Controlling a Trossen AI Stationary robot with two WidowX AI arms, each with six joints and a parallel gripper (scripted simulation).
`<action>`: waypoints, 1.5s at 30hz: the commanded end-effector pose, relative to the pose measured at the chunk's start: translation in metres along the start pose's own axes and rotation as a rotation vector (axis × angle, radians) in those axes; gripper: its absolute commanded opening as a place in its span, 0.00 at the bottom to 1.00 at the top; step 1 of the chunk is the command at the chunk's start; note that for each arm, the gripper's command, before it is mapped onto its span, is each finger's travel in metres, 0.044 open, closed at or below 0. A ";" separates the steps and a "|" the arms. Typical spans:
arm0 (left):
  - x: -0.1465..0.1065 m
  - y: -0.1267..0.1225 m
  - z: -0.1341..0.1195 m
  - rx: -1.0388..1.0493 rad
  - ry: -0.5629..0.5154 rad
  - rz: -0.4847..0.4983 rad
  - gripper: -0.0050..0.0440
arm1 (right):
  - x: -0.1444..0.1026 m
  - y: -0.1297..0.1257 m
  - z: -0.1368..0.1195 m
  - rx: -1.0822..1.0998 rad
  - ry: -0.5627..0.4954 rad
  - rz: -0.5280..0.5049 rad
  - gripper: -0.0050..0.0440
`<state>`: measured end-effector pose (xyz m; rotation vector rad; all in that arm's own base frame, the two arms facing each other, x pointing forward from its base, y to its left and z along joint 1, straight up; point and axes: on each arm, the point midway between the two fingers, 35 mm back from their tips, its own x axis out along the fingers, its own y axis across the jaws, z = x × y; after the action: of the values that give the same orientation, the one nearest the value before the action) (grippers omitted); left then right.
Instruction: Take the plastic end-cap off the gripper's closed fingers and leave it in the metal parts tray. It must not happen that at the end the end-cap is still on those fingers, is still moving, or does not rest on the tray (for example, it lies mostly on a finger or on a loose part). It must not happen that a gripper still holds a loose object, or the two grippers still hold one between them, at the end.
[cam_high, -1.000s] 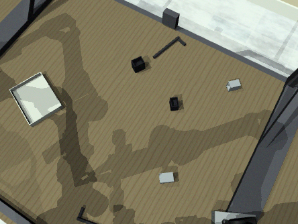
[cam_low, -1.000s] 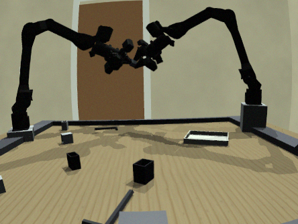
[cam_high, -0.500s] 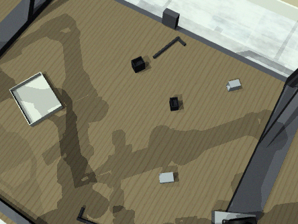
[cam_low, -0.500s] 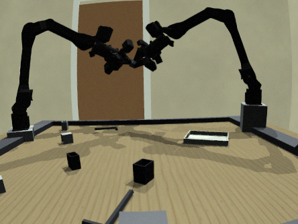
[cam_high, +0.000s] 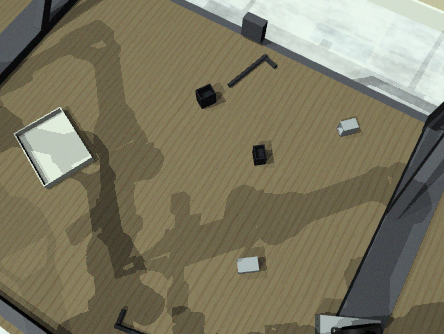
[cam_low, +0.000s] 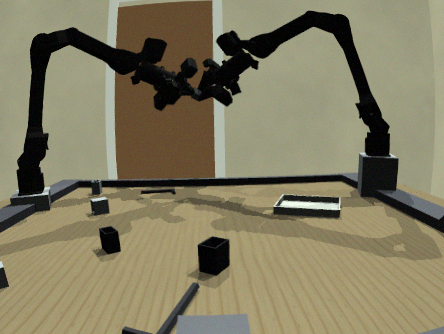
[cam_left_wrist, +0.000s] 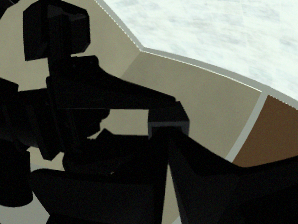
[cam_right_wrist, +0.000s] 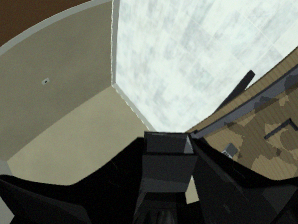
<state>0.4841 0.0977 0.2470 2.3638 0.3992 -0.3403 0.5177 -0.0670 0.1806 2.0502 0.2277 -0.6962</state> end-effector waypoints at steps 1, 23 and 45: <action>-0.015 0.010 -0.012 -0.003 0.028 0.023 0.10 | -0.009 0.014 -0.003 0.003 0.007 0.034 0.10; -0.038 0.007 -0.014 -0.005 0.036 0.015 0.10 | -0.009 0.014 -0.003 0.003 0.007 0.034 0.10; -0.058 -0.002 -0.014 -0.009 0.041 -0.011 0.10 | -0.009 0.014 -0.003 0.003 0.007 0.034 0.10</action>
<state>0.4520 0.0807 0.2581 2.3650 0.3647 -0.3593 0.5262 -0.0344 0.1901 2.0544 0.2932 -0.6045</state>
